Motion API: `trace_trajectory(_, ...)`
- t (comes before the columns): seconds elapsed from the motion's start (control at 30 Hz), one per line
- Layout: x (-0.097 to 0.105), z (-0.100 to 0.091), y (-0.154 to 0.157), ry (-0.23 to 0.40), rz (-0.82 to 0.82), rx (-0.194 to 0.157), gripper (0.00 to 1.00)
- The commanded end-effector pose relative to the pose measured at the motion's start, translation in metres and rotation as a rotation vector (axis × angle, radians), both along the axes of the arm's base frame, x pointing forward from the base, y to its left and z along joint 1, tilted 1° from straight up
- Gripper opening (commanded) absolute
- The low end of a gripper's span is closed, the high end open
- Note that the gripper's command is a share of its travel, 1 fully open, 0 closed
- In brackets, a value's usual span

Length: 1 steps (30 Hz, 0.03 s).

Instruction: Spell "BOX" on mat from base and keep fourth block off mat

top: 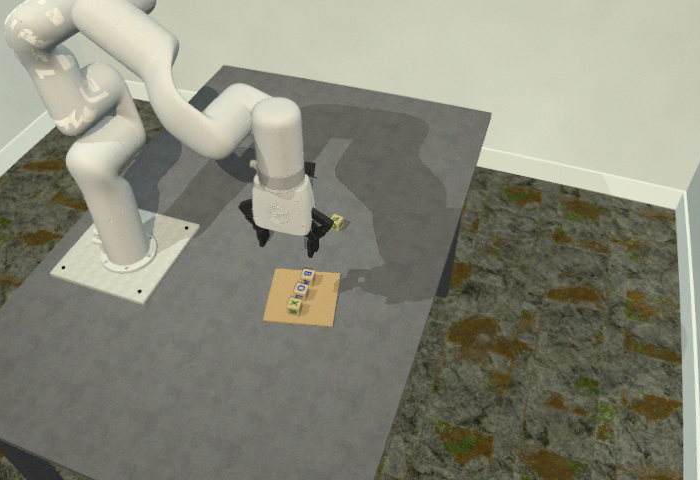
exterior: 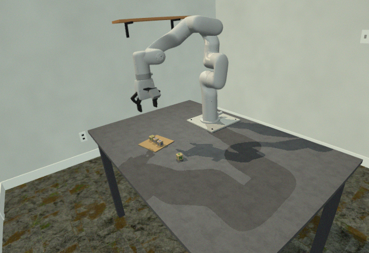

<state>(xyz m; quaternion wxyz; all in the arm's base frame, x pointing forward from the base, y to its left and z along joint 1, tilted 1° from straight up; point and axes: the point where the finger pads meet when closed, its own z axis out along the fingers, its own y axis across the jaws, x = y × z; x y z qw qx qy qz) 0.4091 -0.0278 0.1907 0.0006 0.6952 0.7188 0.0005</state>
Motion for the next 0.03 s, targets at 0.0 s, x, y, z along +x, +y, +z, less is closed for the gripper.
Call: trace_trajectory(0.0, 0.001, 0.0014, -0.0001, -0.004, 0.0, 0.0, 1.0)
